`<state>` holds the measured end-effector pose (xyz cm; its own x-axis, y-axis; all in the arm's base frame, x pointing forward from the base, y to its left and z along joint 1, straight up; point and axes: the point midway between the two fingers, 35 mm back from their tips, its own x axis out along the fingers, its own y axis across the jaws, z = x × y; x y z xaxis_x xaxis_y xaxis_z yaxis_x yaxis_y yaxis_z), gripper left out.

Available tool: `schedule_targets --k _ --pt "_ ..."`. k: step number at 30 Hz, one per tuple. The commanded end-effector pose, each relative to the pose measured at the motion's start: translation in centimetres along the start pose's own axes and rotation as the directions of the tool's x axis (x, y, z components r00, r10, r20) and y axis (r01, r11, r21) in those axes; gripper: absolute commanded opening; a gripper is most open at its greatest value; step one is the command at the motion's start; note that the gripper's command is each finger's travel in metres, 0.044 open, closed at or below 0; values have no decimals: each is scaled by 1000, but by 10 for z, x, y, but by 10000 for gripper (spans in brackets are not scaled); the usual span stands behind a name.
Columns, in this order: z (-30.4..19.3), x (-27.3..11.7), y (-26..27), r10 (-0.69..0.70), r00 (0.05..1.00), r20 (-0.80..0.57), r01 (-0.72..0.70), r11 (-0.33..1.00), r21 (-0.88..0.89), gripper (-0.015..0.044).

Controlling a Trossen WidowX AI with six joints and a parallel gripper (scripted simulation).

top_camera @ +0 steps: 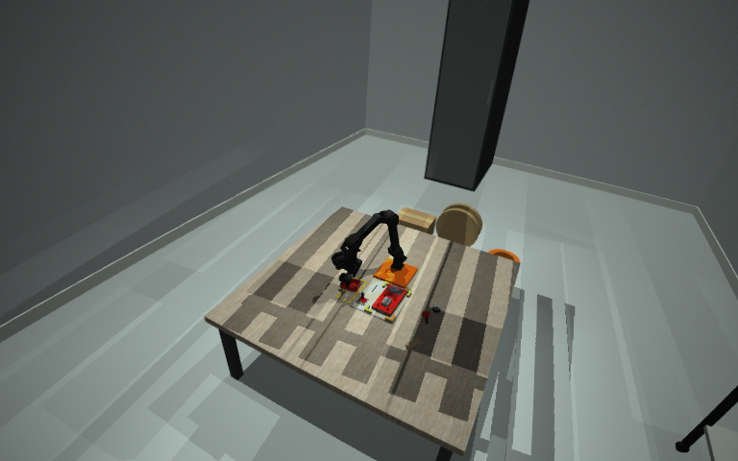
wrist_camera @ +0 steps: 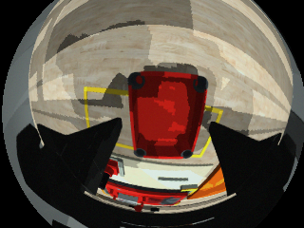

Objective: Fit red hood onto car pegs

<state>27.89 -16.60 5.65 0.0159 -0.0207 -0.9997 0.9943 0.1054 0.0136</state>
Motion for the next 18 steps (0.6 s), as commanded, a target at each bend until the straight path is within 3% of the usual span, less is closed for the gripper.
schedule_targets --k 1,18 --pt "0 2 1 4 1000 -2 -4 1000 -3 440" --pt "0 11 0 4 1000 -2 -4 1000 -3 440"
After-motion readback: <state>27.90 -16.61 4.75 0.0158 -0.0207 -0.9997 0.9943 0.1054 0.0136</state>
